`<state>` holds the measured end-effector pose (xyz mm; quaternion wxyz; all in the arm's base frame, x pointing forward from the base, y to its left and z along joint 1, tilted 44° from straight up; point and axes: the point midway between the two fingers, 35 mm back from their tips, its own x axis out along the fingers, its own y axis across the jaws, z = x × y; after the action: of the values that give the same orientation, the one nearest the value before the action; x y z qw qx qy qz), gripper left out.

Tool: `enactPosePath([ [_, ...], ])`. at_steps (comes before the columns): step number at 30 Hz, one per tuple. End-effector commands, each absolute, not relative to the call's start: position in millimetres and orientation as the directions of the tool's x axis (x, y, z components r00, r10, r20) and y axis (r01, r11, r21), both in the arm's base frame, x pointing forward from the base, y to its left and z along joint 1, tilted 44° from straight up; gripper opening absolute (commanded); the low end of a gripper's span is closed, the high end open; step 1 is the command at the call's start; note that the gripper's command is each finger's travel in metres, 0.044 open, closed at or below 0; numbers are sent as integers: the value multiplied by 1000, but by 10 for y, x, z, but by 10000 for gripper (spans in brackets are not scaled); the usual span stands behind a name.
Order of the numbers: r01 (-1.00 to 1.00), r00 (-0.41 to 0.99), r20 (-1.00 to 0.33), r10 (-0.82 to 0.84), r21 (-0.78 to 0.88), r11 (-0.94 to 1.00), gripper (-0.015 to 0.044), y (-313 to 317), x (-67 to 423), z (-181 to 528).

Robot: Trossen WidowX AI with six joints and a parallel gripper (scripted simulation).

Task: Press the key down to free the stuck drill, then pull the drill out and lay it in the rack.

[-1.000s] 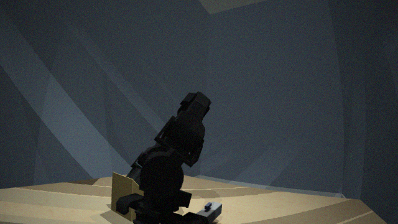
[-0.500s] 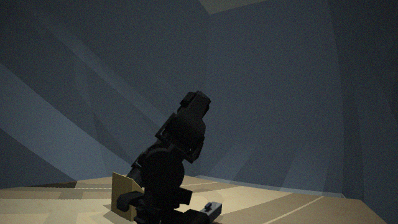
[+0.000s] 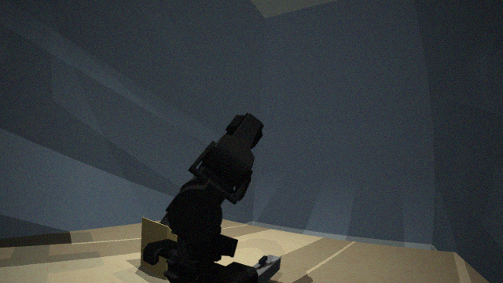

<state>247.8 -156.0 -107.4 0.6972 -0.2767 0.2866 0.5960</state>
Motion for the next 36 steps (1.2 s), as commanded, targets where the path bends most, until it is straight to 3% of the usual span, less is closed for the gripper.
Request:
enactPosePath([
  [1, -990, 128, -733, 668, -51, 134, 0, -1564, 2407, -1081],
  [36, -990, 126, -734, 667, -48, 134, 0, -1476, 1869, -1271],
])
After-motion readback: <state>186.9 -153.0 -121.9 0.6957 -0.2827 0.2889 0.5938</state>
